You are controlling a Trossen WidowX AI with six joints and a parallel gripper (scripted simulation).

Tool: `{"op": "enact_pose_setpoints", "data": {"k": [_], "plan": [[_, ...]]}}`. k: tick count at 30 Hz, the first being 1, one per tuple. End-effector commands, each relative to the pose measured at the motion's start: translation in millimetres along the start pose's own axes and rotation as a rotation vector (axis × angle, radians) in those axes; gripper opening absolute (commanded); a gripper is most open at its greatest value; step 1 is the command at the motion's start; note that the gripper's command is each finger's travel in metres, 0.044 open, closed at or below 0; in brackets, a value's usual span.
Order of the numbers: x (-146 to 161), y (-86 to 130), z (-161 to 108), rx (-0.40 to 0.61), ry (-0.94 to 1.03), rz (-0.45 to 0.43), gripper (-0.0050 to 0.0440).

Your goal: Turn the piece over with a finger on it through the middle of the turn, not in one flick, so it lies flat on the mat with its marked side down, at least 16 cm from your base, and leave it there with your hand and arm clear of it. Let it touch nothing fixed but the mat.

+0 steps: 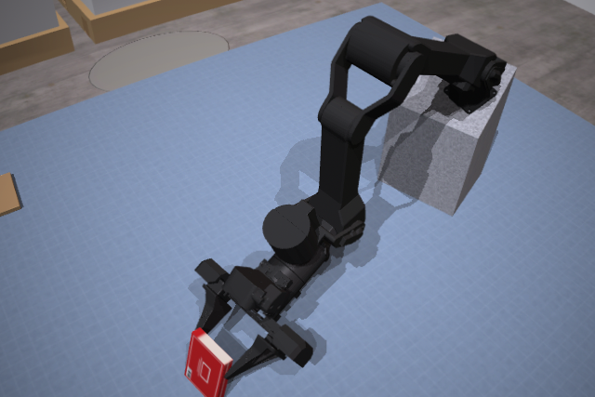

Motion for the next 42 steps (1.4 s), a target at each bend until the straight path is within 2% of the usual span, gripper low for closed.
{"op": "enact_pose_setpoints", "data": {"k": [1,42], "plan": [[-1.0,1.9,-5.0,0.01,0.001,0.0,0.0],[-2.7,9.7,-13.0,0.017,0.002,0.001,0.0]]}}
Point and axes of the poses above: the point midway between the two fingers, 35 mm back from their tips, its own y axis back along the fingers, its own x axis across the jaws, z = x × y, the point moved 1 cm from there along y, back along the fingers, and after that the axes turned 11 degrees about -y, right-handed, at the moved point
